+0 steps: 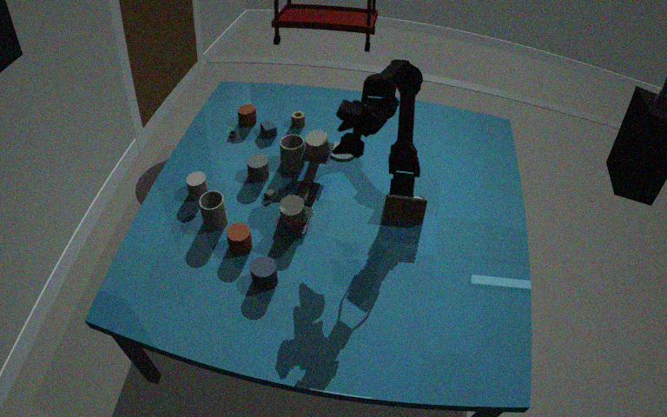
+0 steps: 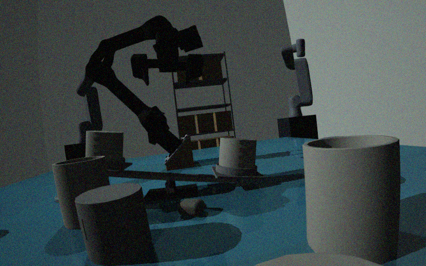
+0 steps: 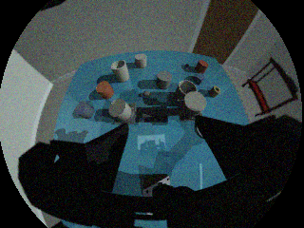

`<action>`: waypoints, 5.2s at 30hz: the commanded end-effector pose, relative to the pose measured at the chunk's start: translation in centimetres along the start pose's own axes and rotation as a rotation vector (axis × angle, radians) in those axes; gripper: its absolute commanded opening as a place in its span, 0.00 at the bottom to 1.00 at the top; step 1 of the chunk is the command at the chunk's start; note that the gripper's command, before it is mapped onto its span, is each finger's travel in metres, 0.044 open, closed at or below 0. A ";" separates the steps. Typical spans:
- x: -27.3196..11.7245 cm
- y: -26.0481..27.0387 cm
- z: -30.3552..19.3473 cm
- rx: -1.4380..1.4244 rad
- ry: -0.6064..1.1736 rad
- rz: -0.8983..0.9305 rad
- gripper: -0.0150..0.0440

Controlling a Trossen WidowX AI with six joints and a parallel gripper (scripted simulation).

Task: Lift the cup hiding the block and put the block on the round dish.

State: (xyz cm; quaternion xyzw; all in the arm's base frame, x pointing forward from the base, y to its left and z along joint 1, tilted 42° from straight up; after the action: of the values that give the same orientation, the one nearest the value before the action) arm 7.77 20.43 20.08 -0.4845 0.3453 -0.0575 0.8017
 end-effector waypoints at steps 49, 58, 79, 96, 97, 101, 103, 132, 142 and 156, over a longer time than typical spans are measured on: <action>17.4 8.7 12.4 -1.366 0.355 0.691 1.00; 18.4 9.0 11.7 -1.370 0.354 0.694 1.00; 20.8 9.8 9.8 -1.370 0.354 0.693 1.00; 22.8 10.5 8.1 -1.370 0.356 0.692 1.00; 22.9 10.5 8.0 -1.370 0.356 0.692 1.00; 23.2 10.6 7.7 -1.370 0.356 0.692 1.00; 23.2 10.6 7.7 -1.370 0.356 0.692 0.91; 21.9 10.2 9.3 -1.370 0.353 0.693 0.25; 21.0 10.0 10.2 -1.370 0.352 0.694 0.25; 19.8 9.6 11.5 -1.370 0.351 0.694 0.25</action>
State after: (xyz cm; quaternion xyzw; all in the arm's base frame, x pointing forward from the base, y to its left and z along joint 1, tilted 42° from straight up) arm 27.38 24.54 5.32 -0.7167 0.5656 0.3449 0.2178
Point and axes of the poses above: the point midway between the two fingers, 35 mm back from their tips, its own x axis out along the fingers, its own y axis across the jaws, z = x × y, the point moved 10 cm from there along -x, back along the fingers, and after that the axes turned 13 degrees about -x, right-handed, at the moved point
